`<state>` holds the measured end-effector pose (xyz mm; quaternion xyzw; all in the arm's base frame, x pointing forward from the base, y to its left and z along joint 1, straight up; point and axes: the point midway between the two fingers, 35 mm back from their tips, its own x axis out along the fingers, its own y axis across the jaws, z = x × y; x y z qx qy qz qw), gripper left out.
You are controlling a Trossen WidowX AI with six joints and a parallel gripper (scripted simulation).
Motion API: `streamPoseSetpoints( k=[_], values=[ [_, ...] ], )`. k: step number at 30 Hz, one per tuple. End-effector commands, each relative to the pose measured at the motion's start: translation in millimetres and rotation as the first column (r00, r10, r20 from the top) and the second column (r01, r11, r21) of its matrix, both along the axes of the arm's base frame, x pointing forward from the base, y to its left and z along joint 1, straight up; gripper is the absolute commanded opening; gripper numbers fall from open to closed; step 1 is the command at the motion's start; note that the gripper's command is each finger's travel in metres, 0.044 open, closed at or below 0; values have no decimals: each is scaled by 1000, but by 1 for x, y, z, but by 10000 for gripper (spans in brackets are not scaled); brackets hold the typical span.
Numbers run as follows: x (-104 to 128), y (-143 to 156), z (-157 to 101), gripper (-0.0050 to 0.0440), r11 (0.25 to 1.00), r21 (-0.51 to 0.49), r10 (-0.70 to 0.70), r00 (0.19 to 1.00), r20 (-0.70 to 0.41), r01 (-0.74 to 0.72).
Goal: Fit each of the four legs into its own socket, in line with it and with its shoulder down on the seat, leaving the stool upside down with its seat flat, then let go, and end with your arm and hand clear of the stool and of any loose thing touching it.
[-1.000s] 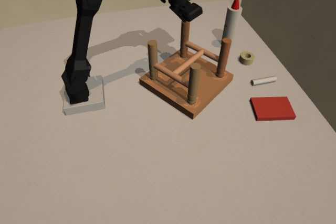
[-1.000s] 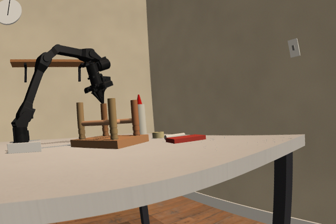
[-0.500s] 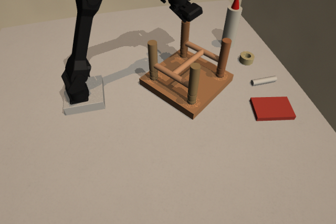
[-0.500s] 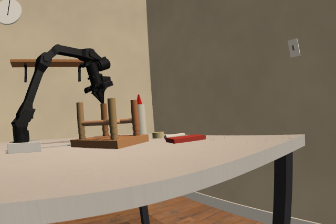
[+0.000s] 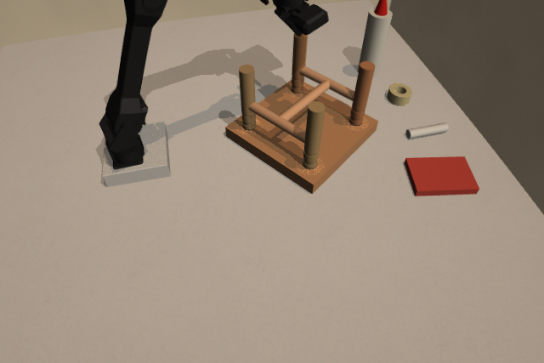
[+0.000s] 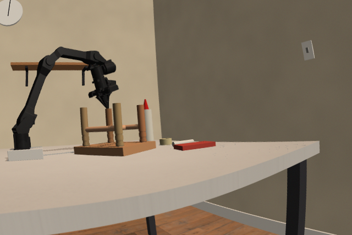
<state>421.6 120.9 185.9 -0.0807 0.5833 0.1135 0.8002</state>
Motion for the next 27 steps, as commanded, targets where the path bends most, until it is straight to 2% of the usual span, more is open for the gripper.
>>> streamPoseSetpoints(
  k=[1,25,27],
  values=[
    [0,0,-6,0,1000,-8,2,1000,-30,-2],
    [0,0,29,0,1000,2,0,1000,9,0],
    [0,-15,25,0,999,-1,-33,999,-4,33]
  ],
)
